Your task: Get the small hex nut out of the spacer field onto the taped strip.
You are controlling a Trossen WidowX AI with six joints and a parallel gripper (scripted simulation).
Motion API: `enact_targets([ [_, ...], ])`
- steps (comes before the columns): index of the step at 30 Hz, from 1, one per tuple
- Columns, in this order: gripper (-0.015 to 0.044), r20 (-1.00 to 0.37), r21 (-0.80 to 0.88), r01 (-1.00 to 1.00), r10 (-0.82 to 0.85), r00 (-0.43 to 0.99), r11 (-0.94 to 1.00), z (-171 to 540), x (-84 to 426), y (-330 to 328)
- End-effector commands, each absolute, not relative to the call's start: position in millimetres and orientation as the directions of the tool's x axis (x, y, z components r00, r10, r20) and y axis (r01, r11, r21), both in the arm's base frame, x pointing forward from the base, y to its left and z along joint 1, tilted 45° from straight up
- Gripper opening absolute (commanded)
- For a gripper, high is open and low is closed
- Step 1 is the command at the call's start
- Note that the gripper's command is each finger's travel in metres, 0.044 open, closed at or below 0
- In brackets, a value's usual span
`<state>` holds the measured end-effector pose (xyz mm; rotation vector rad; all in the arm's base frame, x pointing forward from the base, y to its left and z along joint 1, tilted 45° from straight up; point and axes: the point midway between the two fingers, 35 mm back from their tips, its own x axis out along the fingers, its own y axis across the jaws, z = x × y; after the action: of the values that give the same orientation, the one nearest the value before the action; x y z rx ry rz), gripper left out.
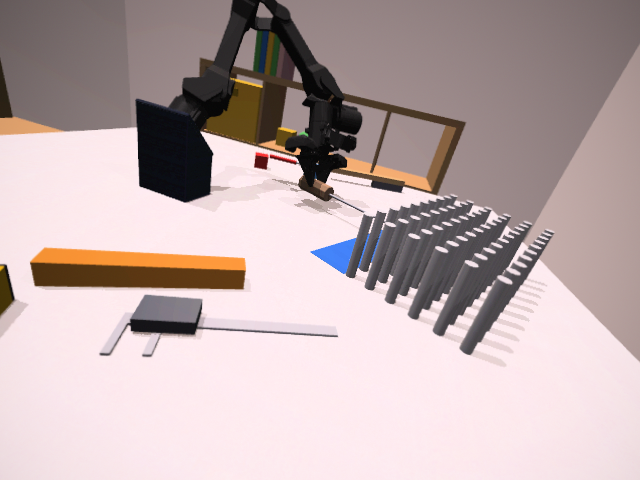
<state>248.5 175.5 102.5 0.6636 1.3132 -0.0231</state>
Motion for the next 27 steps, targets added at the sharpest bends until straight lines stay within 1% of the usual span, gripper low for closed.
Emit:
enact_targets([
  [1,0.0,-0.898,0.427,0.387,0.336,0.283,0.817,103.4,240.0,172.2],
  [14,0.0,-0.901,0.421,0.382,0.329,0.283,0.823,150.3,253.7,129.2],
  [25,0.0,-0.899,0.424,0.379,0.33,0.288,0.823,195.1,249.7,86.1],
  [27,0.0,-0.904,0.415,0.382,0.326,0.277,0.825,185.3,250.7,92.1],
])
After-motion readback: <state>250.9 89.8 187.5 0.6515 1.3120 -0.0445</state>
